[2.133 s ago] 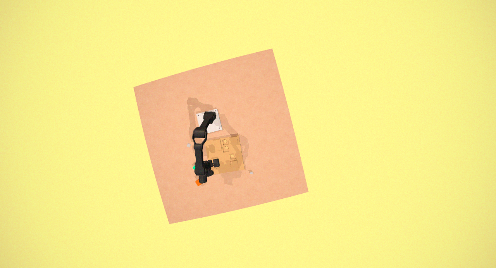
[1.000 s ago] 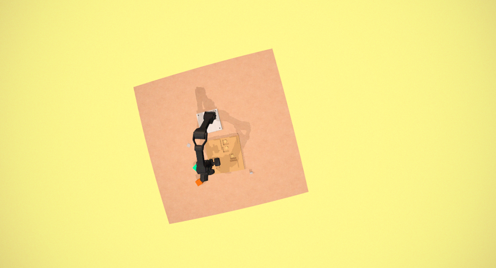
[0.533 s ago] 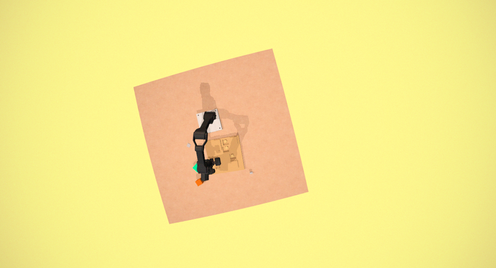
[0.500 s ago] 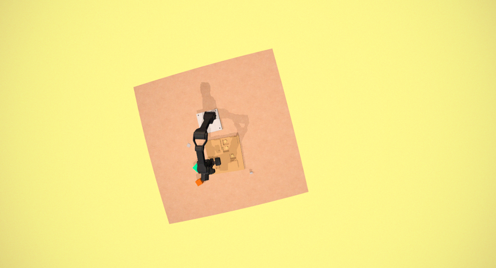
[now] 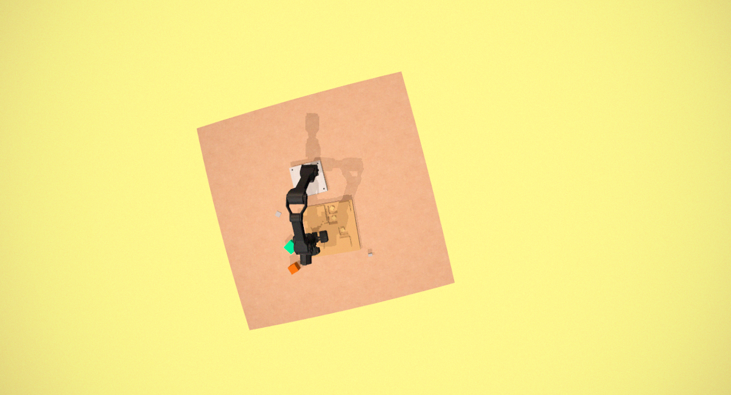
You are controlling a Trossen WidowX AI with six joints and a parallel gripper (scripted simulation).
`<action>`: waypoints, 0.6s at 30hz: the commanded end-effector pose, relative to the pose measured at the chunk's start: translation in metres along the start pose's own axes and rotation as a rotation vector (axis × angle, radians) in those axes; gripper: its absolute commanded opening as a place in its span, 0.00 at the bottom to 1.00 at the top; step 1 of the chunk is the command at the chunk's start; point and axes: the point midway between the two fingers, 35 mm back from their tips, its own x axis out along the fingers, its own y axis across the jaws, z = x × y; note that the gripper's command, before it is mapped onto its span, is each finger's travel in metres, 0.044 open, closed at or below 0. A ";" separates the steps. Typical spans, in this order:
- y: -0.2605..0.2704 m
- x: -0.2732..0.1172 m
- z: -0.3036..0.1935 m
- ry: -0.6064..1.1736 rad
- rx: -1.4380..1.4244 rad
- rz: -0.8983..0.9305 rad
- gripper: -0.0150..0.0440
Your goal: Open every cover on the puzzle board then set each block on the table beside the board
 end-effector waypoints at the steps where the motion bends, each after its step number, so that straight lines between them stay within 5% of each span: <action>1: 0.005 -0.002 -0.001 -0.006 0.001 0.003 0.25; 18: 0.024 -0.002 -0.001 -0.006 0.001 0.005 0.25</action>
